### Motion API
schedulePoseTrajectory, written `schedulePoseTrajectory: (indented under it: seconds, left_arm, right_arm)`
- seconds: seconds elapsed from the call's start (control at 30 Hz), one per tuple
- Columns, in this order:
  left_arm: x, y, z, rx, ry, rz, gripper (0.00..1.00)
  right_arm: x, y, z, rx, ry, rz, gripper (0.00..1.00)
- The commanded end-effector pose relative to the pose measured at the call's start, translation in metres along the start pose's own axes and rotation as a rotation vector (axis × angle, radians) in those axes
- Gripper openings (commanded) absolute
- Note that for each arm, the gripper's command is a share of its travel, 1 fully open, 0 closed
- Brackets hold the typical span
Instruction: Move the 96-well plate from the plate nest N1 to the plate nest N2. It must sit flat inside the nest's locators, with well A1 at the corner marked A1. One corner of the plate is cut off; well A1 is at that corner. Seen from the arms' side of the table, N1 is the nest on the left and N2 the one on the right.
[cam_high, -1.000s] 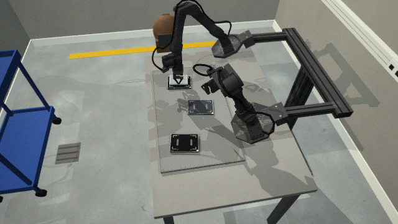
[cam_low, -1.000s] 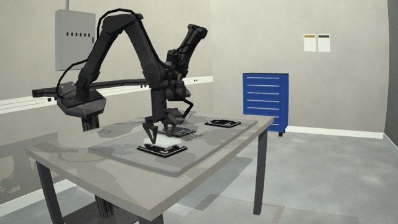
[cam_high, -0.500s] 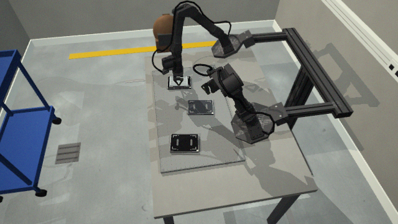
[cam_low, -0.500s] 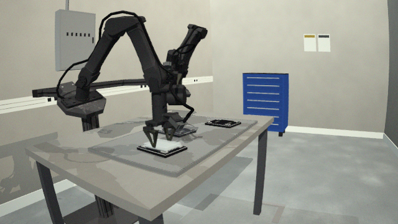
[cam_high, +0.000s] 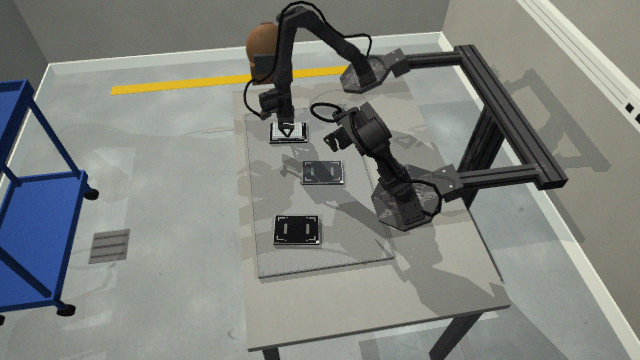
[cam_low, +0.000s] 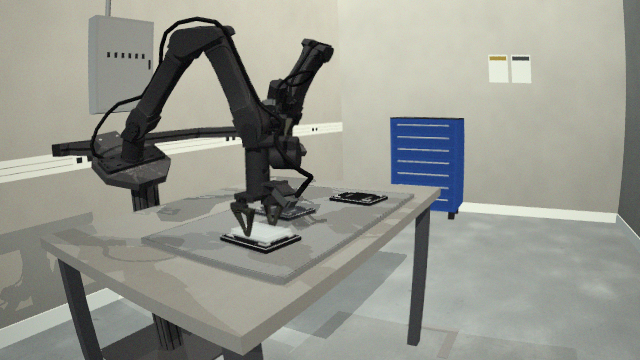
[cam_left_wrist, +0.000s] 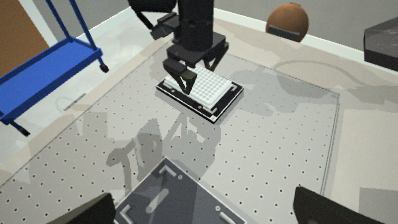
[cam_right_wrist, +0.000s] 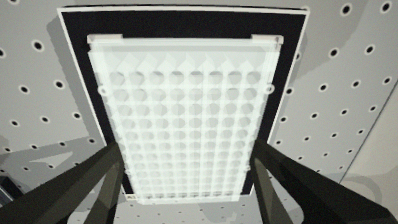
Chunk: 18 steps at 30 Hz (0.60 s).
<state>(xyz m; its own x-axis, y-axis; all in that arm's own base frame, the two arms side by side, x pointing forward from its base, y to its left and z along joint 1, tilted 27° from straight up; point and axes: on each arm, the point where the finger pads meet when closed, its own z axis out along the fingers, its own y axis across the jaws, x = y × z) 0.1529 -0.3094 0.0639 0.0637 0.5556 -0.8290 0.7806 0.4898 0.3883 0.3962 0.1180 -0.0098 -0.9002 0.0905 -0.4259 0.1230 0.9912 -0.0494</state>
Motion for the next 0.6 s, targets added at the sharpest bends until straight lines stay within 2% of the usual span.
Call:
schedulePoseTrajectory:
  seconds: [0.0, 0.27, 0.57]
  left_arm:
    - [-0.007, -0.002, -0.001, 0.003, -0.025, -0.003, 1.0]
    - [-0.007, -0.002, -0.001, 0.003, -0.025, -0.003, 1.0]
    - [-0.007, -0.002, -0.001, 0.003, -0.025, -0.003, 1.0]
  right_arm:
    - [0.0, 0.0, -0.003, 0.0, 0.01, 0.009, 0.79]
    - [-0.001, 0.003, -0.015, -0.007, 0.002, 0.005, 0.79]
    - [-0.003, 0.004, -0.015, -0.011, -0.007, 0.006, 0.79]
